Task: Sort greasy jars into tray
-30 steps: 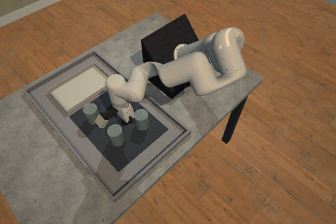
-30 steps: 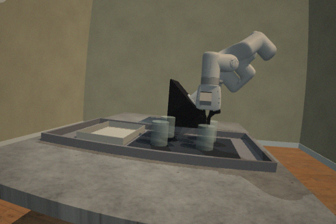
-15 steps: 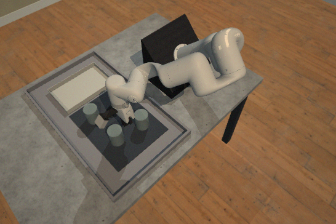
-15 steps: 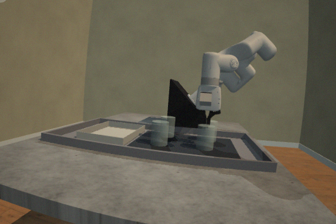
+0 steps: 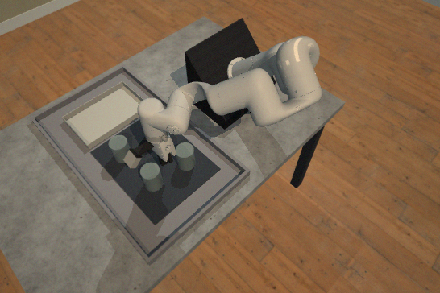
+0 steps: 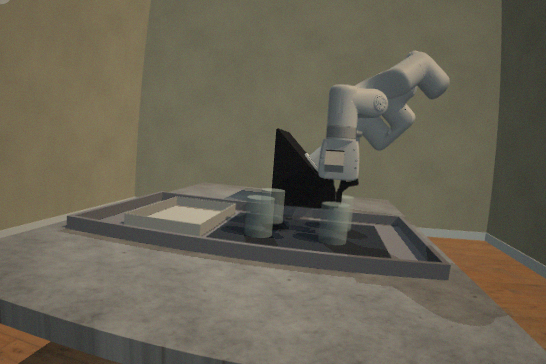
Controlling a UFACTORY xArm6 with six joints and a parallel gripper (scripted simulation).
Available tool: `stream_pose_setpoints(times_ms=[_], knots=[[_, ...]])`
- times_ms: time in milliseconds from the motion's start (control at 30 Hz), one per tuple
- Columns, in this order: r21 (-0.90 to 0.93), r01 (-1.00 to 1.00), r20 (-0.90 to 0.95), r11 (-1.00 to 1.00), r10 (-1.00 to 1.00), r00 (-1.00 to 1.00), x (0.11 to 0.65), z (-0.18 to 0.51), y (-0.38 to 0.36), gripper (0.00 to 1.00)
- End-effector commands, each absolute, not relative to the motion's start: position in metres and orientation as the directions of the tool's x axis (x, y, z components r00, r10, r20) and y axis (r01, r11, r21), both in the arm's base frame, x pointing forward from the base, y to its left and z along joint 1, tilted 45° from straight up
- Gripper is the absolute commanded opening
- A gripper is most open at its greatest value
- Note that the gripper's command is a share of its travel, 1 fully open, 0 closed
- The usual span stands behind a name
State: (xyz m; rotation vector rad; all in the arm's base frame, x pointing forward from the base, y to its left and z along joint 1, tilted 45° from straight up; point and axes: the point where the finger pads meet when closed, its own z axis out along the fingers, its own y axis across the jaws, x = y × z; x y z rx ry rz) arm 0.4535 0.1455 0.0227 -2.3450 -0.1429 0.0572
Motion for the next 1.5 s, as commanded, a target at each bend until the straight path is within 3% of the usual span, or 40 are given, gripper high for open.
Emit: stream_pose_setpoints(times_ms=[0,1467], knots=[[-0.712,0.087,0.005,-0.697,0.119,0.993,0.4553,0.0237,0.1448,0.00],[-0.712,0.087,0.005,-0.697,0.119,0.993,0.4604,0.0237,0.1454,0.00]])
